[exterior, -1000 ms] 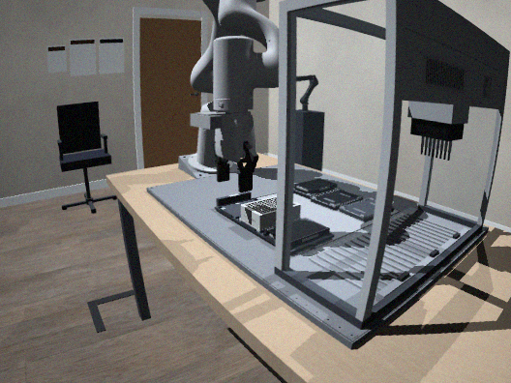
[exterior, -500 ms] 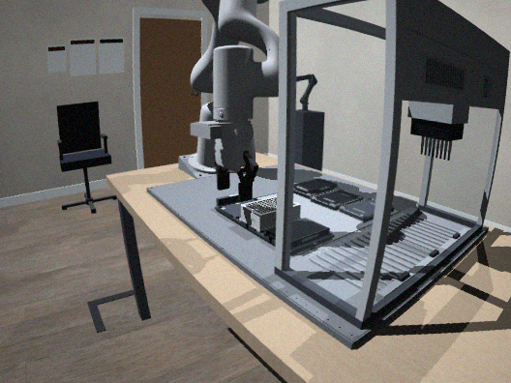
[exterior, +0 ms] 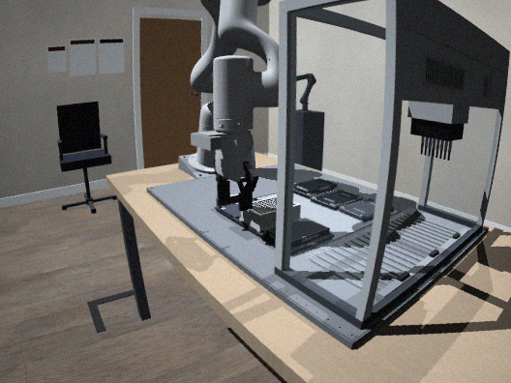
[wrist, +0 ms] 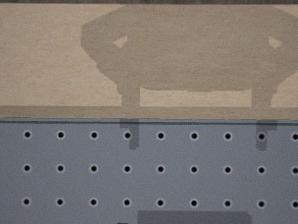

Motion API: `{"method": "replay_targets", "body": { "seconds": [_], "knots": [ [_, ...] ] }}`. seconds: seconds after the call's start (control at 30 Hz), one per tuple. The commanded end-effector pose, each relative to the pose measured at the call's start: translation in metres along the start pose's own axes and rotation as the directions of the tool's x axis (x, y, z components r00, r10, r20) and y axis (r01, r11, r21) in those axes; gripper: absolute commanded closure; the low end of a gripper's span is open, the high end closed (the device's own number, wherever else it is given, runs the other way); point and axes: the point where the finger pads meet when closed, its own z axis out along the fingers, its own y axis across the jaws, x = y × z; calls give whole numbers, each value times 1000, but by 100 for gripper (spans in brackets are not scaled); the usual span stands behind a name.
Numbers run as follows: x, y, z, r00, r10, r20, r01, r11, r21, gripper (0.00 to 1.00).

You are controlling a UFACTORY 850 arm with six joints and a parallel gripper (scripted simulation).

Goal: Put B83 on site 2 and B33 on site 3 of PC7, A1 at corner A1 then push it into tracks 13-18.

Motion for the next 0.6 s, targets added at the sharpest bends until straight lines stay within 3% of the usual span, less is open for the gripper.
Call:
{"method": "replay_targets", "body": {
  "seconds": [0.0, 0.57],
  "knots": [
    [0, -1, 9, 1000, 0, -1, 0, 1000, 2, 0],
    [0, -1, 34, 1000, 0, -1, 0, 1000, 2, 0]
  ]
}}
